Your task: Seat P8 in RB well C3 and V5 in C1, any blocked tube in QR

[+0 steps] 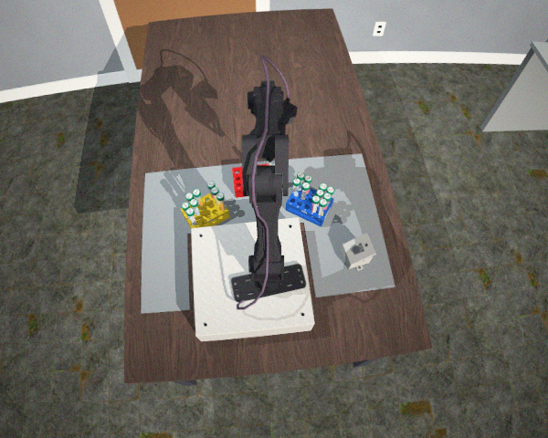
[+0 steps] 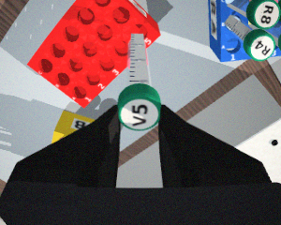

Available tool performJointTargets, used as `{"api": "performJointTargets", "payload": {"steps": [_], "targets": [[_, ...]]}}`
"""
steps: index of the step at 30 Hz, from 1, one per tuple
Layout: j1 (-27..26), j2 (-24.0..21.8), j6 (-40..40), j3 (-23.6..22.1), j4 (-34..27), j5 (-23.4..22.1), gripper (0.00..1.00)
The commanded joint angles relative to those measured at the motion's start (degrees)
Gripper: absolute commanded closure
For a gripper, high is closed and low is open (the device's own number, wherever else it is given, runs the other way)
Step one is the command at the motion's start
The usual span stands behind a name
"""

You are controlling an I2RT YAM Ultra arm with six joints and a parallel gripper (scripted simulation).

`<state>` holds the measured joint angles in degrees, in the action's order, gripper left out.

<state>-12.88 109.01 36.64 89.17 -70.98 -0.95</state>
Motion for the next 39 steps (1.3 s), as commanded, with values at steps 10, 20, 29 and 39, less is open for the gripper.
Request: {"api": "performJointTargets", "payload": {"steps": [10,20,29,39], "targets": [[-0.71,-0.36,-0.36,-1.79,1.58,-0.08,1.00],[-0.36,-0.19,-0.30,-1.48,2.28,-0.08,1.00],[-0.24,-0.04,-0.20,-2.64,2.87,-0.09,1.00],[-0.10,0.29,-0.09,-1.72,3.44,-0.09,1.00]]}}
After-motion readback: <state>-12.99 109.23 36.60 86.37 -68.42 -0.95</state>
